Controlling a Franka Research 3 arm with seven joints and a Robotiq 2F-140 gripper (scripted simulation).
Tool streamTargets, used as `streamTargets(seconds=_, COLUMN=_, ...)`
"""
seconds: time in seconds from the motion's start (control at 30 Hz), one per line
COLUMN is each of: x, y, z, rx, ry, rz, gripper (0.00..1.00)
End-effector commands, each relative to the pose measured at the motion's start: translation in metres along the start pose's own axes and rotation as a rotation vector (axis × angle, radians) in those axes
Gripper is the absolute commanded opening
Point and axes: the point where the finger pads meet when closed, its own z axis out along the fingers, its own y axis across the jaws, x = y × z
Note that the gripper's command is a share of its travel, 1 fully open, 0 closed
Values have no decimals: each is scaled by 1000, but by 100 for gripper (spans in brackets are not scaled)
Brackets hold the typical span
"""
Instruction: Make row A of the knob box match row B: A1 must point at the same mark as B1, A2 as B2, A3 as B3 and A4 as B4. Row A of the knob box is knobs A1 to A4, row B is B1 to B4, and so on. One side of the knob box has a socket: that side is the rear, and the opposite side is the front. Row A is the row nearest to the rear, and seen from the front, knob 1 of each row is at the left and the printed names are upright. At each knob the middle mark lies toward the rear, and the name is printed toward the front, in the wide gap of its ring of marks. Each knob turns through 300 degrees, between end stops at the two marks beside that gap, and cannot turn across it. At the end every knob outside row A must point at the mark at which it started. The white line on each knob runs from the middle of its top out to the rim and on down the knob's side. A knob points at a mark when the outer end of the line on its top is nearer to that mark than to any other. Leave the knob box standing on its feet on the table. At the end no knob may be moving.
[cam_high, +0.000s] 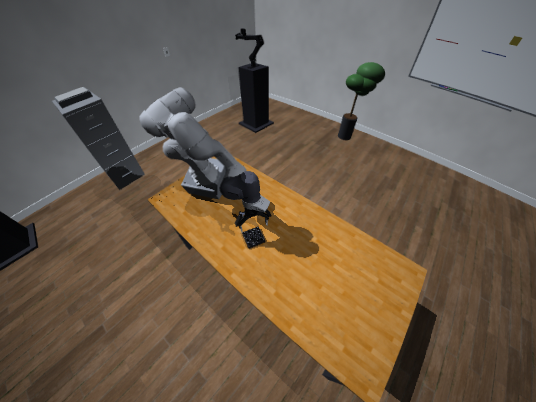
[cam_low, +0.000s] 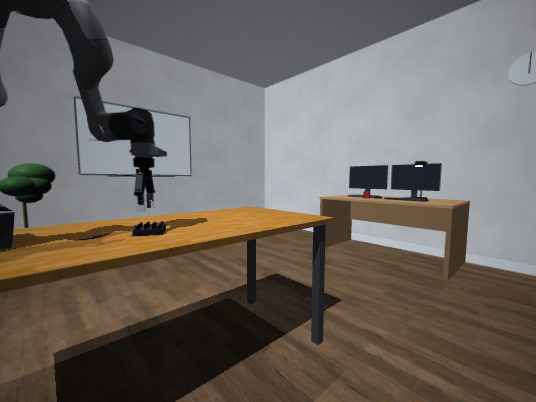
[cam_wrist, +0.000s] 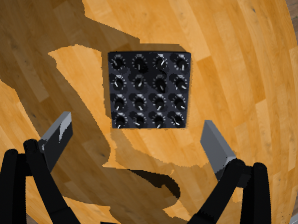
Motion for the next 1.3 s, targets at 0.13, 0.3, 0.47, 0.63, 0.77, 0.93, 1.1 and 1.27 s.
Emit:
streamTargets(seconds=0.13, x=0, y=-1, z=0, rx=2, ry=1, rz=2, gripper=100)
streamTargets(seconds=0.3, x=0, y=-1, z=0, rx=2, ry=1, rz=2, gripper=100)
streamTargets(seconds=0.47, x=0, y=-1, z=0, rx=2, ry=1, rz=2, gripper=100)
streamTargets(seconds=0.63, x=0, y=-1, z=0, rx=2, ry=1, rz=2, gripper=100)
streamTargets(seconds=0.77, x=0, y=-1, z=0, rx=2, ry=1, rz=2, gripper=100)
streamTargets(seconds=0.93, x=-1, y=-1, z=0, rx=2, ry=1, rz=2, gripper=100)
streamTargets(seconds=1.1, x=-4, y=-1, z=0, rx=2, ry=1, rz=2, gripper=100)
streamTargets(seconds=1.27, x=-8, y=0, z=0, rx=2, ry=1, rz=2, gripper=100)
